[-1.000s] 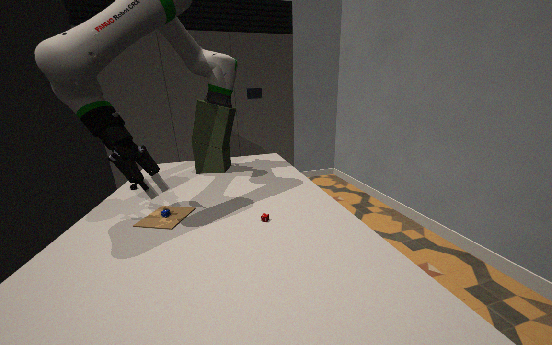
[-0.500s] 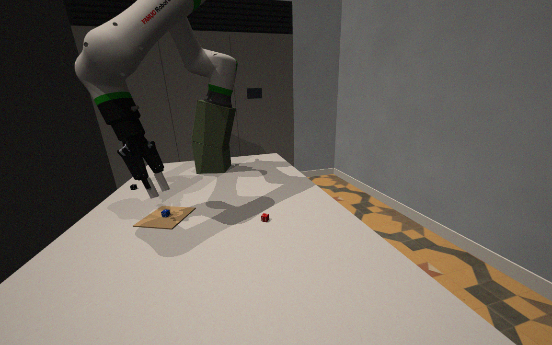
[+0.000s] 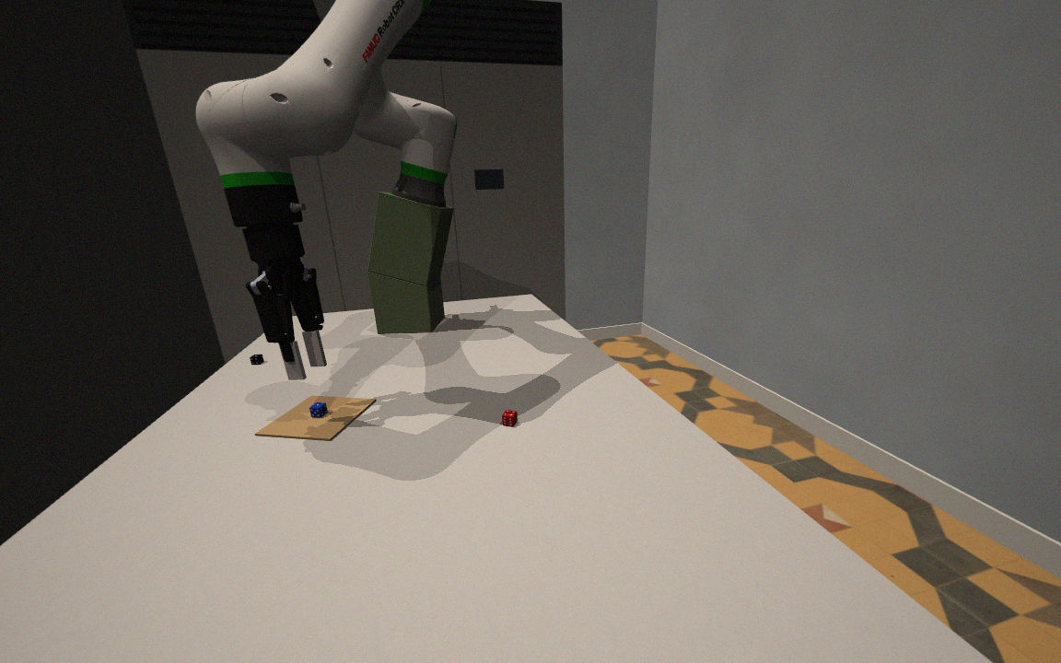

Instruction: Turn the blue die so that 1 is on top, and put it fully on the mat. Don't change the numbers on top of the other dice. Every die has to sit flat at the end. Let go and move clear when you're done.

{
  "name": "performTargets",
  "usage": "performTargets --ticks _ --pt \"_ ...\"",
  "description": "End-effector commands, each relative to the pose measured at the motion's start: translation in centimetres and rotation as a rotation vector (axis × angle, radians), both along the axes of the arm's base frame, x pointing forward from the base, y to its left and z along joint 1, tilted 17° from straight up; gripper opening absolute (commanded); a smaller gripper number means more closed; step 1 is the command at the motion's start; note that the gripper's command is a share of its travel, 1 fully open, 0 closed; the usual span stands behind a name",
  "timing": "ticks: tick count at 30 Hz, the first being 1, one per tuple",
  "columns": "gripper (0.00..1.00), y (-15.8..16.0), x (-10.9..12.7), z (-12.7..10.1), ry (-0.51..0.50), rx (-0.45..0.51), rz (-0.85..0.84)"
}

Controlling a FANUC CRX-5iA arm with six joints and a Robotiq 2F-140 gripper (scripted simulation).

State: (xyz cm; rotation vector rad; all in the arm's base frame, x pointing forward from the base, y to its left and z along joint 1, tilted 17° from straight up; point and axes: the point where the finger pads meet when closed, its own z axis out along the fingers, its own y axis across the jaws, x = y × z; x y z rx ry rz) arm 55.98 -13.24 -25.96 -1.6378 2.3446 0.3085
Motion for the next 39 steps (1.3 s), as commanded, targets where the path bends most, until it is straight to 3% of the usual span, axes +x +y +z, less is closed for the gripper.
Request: performTargets --ticks 1,2,23,32,39 --pt "0.4 0.4 0.0 0.1 0.023 -0.04 -0.006" --pt "1.0 0.4 0.0 0.1 0.023 -0.04 -0.006" --pt "1.0 0.3 0.0 0.3 0.023 -0.04 -0.006" --pt "1.0 -0.3 -0.2 2.4 0.023 -0.04 -0.006" --pt "1.0 -1.3 -0.4 5.7 0.023 -0.04 -0.006"
